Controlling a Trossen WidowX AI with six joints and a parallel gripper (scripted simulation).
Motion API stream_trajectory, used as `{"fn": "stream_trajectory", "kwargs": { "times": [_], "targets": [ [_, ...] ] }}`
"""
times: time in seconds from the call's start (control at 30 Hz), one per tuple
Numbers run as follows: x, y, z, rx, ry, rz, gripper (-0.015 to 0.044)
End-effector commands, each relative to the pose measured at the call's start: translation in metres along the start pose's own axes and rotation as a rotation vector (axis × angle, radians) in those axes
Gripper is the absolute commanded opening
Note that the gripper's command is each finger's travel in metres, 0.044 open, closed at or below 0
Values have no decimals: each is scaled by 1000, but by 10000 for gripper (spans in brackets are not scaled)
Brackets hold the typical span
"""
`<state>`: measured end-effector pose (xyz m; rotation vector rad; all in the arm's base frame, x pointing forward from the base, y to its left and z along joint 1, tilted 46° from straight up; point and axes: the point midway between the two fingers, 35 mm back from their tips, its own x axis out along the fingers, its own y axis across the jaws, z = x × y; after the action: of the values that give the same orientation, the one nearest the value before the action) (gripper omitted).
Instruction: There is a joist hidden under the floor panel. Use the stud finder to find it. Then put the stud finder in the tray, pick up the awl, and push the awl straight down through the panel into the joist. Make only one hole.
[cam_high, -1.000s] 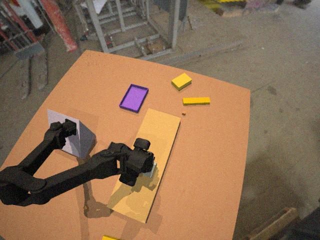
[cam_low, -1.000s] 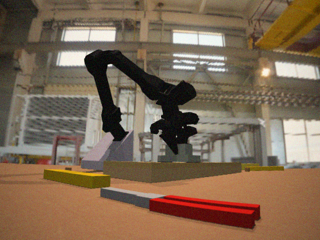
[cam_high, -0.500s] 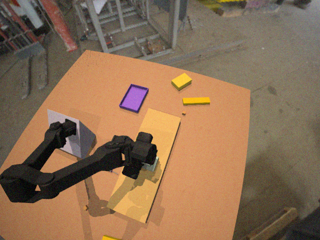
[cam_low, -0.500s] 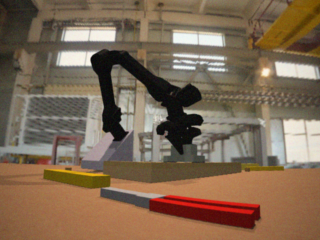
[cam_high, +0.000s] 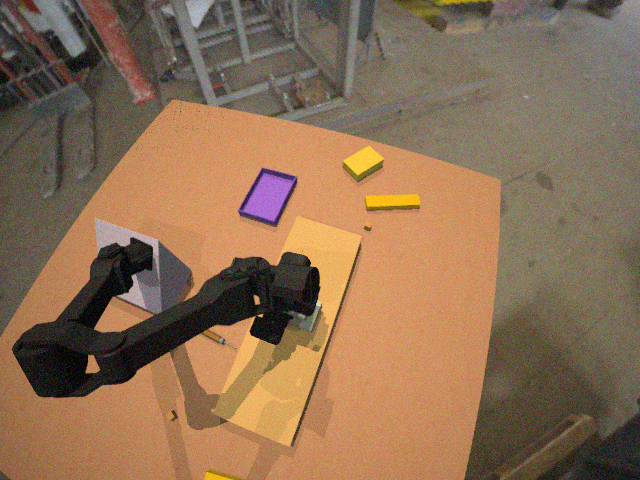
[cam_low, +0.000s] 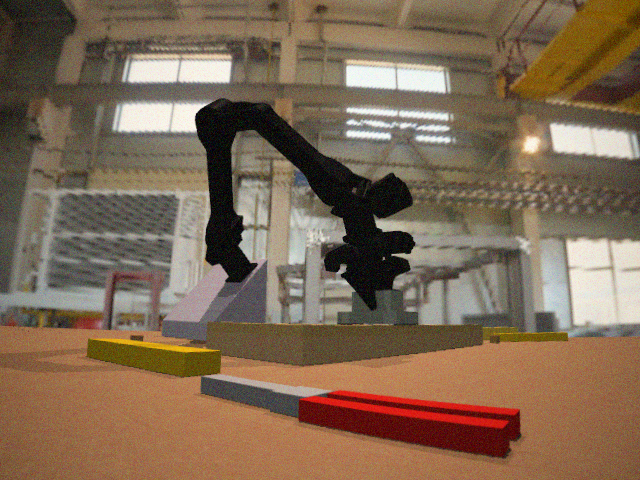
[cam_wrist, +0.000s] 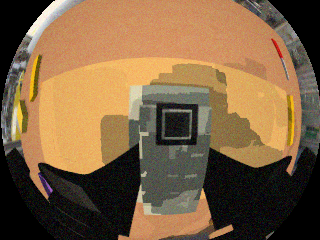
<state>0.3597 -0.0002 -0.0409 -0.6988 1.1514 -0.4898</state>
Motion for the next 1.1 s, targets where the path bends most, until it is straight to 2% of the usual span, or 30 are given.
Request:
{"fn": "stream_trajectory", "kwargs": {
  "times": [0.0,1.07],
  "targets": [
    [0,10,-1,-2,2,1,0],
    [0,71,-1,-1,1,3,0]
  ]
}}
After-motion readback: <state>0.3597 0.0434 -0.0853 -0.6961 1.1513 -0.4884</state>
